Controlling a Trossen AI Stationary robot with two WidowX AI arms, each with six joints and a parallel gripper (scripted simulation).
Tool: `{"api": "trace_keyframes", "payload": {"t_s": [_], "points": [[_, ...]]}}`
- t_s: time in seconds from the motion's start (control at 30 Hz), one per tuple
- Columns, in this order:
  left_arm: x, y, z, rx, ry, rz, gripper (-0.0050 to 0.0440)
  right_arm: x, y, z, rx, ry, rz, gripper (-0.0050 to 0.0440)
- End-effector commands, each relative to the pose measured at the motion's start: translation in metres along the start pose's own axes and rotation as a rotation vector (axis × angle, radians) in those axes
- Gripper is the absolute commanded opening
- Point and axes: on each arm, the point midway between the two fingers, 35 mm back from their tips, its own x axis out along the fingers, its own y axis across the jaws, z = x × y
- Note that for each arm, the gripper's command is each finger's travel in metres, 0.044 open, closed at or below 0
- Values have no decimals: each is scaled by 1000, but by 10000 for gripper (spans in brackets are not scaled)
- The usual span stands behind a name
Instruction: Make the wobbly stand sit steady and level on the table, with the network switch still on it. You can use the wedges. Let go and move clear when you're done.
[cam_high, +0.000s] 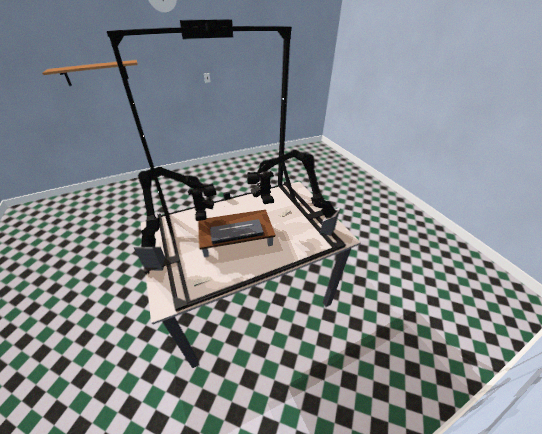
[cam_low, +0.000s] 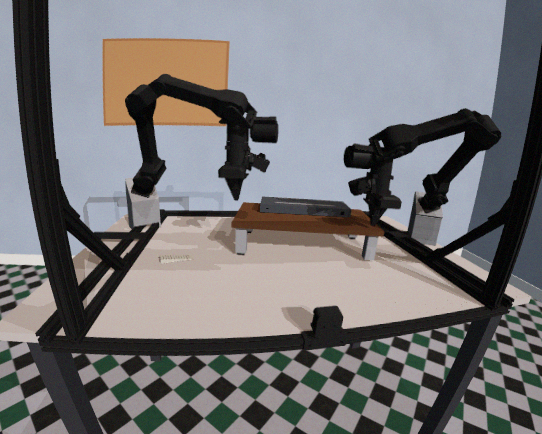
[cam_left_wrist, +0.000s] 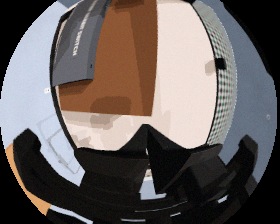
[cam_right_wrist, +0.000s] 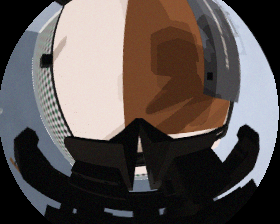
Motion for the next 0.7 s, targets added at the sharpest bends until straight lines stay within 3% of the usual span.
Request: {"api": "trace_keyframes", "payload": {"t_s": [0.0,0.03,0.07,0.67], "points": [[0,0,0,0,0,0,0,2,-1,-1,2,0,-3,0],[0,0,0,0,0,0,0,2,-1,-1,2,0,-3,0],[0,0,0,0,0,0,0,18,-1,-1,2,0,-3,0],[0,0,0,0,0,0,0,25,-1,-1,2,0,-3,0]]}}
